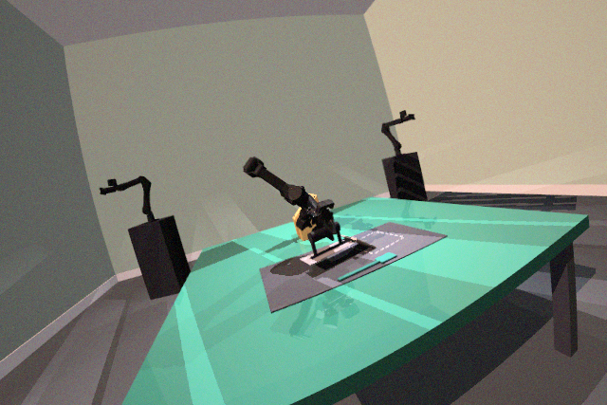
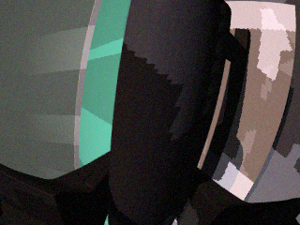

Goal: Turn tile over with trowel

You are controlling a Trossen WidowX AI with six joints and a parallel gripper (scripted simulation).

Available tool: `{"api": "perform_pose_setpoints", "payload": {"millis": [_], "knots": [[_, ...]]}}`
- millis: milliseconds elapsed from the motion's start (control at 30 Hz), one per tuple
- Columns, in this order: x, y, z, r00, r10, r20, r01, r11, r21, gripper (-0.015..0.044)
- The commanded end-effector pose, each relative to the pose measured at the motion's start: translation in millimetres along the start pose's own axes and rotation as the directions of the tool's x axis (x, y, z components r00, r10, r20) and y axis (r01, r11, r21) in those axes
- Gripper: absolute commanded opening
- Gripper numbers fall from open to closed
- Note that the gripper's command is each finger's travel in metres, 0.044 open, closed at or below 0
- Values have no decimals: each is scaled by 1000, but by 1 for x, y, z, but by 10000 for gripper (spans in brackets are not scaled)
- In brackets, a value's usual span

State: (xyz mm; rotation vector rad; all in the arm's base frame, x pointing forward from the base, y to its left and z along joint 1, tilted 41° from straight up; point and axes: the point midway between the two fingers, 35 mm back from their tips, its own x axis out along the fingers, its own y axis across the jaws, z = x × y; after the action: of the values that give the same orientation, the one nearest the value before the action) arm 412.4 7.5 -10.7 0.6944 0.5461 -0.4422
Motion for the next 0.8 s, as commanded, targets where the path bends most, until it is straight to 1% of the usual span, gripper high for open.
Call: {"api": "perform_pose_setpoints", "payload": {"millis": [0, 767], "knots": [[-6, 11, -7, 1000, 23, -2, -23, 1000, 2, 0], [-10, 16, -53, 1000, 23, -3, -23, 1000, 4, 0]]}}
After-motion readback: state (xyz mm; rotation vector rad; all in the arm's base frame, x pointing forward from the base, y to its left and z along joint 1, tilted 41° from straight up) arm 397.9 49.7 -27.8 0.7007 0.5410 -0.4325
